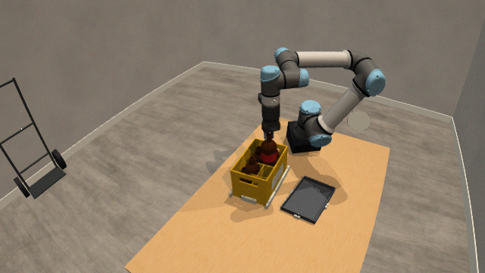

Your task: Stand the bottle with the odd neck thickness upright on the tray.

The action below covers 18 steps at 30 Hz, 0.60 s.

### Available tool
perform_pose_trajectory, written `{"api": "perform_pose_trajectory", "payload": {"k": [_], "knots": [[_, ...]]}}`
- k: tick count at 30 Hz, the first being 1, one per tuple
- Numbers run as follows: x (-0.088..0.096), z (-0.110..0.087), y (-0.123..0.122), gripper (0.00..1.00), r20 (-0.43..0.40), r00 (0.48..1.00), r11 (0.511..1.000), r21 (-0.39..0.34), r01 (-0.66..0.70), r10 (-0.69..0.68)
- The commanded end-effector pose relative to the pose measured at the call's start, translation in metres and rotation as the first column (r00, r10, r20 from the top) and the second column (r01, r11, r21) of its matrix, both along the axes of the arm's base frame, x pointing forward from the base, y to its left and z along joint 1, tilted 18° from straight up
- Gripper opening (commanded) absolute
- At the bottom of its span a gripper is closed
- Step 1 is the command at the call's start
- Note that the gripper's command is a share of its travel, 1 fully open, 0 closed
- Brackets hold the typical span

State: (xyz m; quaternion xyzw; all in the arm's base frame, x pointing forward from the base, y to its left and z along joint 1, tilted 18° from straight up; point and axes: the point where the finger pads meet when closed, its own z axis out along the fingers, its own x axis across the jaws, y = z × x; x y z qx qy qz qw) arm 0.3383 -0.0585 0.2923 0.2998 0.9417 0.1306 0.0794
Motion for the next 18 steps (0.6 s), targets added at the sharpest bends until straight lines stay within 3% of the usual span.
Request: {"api": "perform_pose_trajectory", "payload": {"k": [1,18], "knots": [[0.0002,0.0004,-0.0002,0.0,0.001,1.0,1.0,-0.001,0.0,0.0],[-0.0015,0.0073,-0.0016,0.0,0.001,1.0,1.0,-0.001,0.0,0.0]]}}
